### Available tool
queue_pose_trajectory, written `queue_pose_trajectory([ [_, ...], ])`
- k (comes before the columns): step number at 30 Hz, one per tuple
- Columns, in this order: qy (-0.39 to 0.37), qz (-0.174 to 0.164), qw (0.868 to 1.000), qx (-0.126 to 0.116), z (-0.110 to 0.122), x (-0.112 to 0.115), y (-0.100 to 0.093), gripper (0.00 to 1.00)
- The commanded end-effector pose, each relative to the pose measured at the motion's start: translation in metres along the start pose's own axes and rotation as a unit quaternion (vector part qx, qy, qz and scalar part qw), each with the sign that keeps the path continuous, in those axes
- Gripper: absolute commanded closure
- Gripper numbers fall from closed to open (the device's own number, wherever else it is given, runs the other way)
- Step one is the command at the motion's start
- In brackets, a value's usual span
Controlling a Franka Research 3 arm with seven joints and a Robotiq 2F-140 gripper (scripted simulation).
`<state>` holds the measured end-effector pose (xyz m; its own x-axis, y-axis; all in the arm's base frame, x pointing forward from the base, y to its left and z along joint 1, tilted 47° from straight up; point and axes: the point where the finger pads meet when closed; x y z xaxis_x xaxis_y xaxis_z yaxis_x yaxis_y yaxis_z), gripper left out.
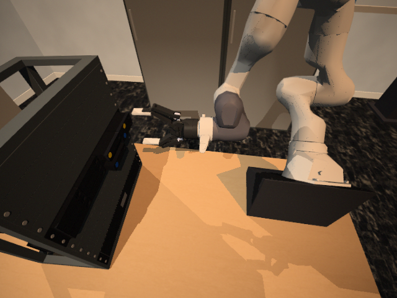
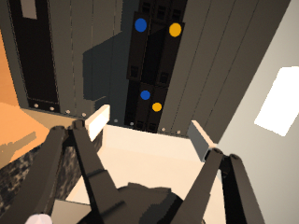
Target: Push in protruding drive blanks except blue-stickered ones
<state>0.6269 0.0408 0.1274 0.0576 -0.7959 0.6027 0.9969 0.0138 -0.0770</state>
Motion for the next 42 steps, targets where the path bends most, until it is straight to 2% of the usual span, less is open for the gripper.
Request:
queue_pose_trajectory([
  [1,0.004,0.003,1.000,0.001,0.0010,-0.0017,0.0006,0.00],
  [40,0.004,0.003,1.000,0.001,0.0010,-0.0017,0.0006,0.00],
  [41,0.004,0.003,1.000,0.001,0.0010,-0.0017,0.0006,1.00],
  [42,0.004,0.003,1.000,0.001,0.0010,-0.0017,0.0006,1.00],
])
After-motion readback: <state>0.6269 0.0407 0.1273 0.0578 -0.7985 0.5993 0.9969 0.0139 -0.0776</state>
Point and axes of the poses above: the point where the finger pads meet when closed, its own y axis out along the fingers, its own z axis across the jaws, x = y × z, and after that the axes turned 10 degrees about y, right-handed
